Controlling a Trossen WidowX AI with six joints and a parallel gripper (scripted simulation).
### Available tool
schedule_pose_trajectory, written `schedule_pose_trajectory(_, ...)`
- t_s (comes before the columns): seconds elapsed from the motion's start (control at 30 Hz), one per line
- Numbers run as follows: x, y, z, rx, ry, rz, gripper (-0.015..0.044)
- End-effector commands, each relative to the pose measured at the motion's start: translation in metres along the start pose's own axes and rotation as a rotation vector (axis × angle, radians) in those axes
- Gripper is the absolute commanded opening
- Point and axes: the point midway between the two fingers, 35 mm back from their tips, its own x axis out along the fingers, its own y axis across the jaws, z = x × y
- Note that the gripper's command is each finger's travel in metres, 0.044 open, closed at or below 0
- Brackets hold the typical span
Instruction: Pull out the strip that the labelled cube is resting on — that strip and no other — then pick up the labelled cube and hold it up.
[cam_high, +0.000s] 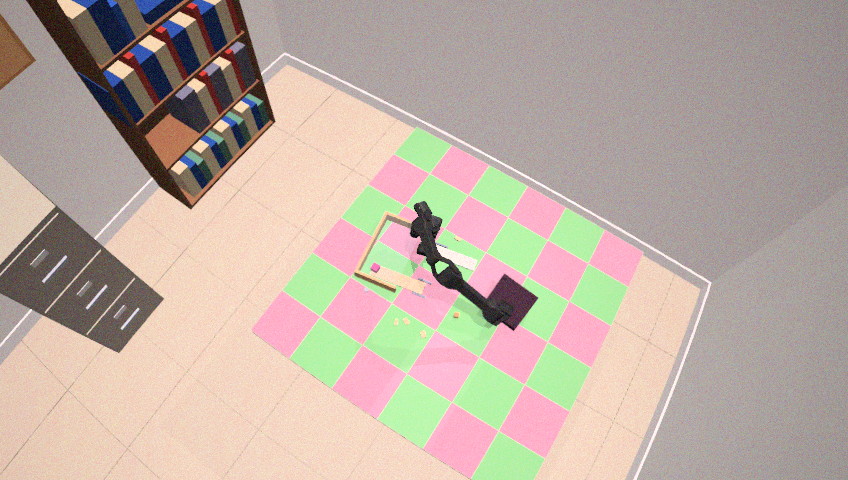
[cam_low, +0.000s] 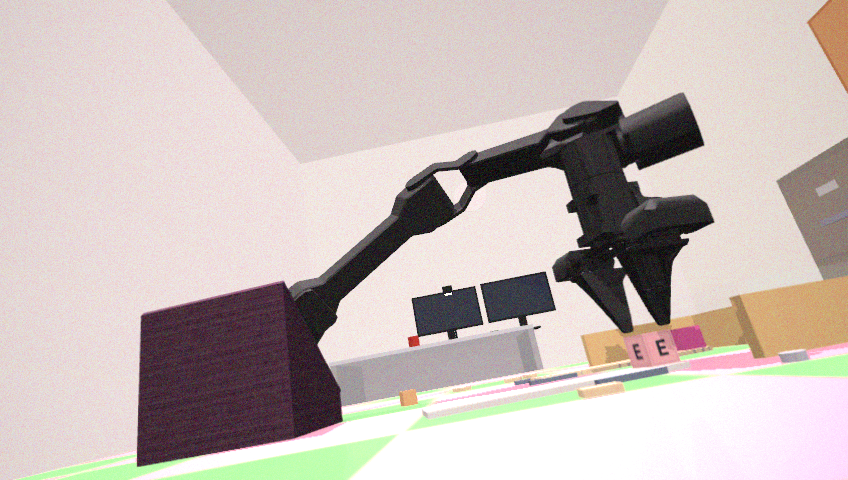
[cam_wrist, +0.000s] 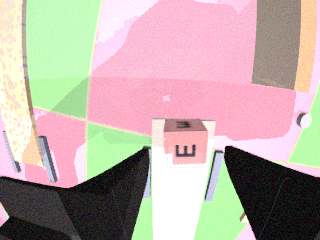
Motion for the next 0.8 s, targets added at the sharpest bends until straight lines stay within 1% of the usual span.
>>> schedule_pose_trajectory(0.0, 0.007, 0.000, 0.000, 0.007, -0.003, 0.002, 0.0250)
schedule_pose_trajectory(0.53, 0.029, 0.001, -0.001, 0.007, -0.004, 0.004, 0.0250)
schedule_pose_trajectory(0.67, 0.027, 0.001, -0.001, 0.000, 0.001, 0.002, 0.0145)
schedule_pose_trajectory(0.77, 0.027, 0.001, -0.001, 0.000, 0.001, 0.002, 0.0125)
